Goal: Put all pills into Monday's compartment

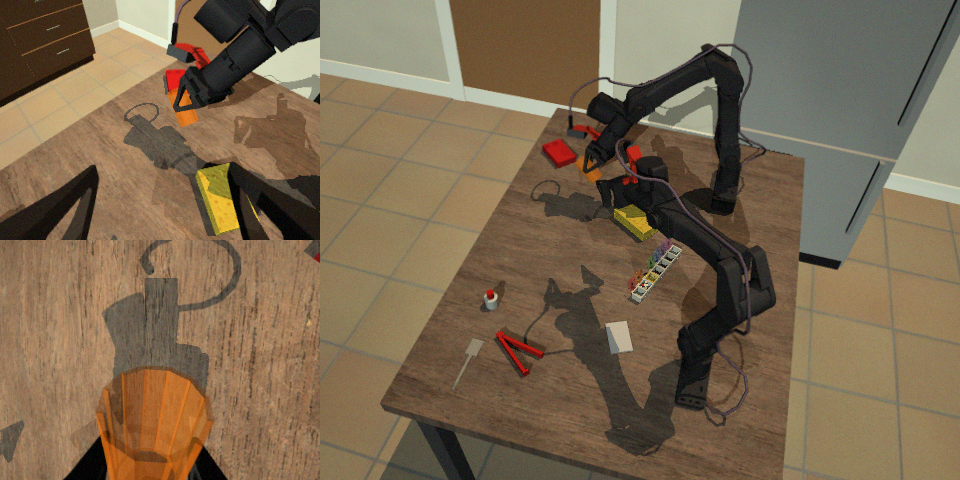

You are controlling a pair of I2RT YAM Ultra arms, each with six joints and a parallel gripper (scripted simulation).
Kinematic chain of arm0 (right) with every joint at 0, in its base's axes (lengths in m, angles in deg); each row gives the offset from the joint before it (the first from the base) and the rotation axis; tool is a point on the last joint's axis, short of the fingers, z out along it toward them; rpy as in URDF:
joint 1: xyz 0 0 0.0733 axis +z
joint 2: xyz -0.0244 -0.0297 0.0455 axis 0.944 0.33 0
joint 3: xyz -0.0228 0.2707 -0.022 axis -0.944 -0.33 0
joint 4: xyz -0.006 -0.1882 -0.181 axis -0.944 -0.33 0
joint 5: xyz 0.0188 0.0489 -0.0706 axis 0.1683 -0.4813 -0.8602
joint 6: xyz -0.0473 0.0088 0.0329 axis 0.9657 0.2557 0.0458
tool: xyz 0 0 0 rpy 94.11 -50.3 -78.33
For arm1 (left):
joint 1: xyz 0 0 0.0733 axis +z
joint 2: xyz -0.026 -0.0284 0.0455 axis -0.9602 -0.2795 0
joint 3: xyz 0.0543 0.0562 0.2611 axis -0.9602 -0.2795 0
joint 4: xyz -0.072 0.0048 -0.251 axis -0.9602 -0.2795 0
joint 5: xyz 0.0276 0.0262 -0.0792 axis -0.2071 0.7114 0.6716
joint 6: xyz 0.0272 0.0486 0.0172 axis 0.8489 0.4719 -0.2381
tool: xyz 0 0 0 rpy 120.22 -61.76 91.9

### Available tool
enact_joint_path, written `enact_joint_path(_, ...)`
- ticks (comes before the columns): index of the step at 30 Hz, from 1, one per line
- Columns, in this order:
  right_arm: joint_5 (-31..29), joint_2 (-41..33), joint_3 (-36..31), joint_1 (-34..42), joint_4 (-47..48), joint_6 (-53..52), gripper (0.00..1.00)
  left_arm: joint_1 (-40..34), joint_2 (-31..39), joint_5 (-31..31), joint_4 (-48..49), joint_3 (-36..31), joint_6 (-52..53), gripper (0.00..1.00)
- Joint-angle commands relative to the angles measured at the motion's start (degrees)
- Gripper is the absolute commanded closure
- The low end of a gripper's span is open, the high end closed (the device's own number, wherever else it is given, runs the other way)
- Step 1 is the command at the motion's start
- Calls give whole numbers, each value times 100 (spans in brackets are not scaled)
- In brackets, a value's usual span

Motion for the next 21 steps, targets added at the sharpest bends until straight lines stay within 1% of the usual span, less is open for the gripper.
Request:
enact_joint_path(1,523,-299,-167,-405,169,711,64,-381,-115,-53,-54,-89,-84,0)
enact_joint_path(6,679,-382,-256,-753,166,868,64,-642,-149,-61,5,-75,-103,0)
enact_joint_path(11,700,-388,-266,-742,217,888,64,-612,-151,-19,8,-36,-63,0)
enact_joint_path(15,859,-494,-452,-797,808,1314,64,-612,-151,-19,8,-36,-63,0)
enact_joint_path(21,1326,-808,-1258,-952,2078,2225,64,-612,-151,-19,8,-36,-63,0)
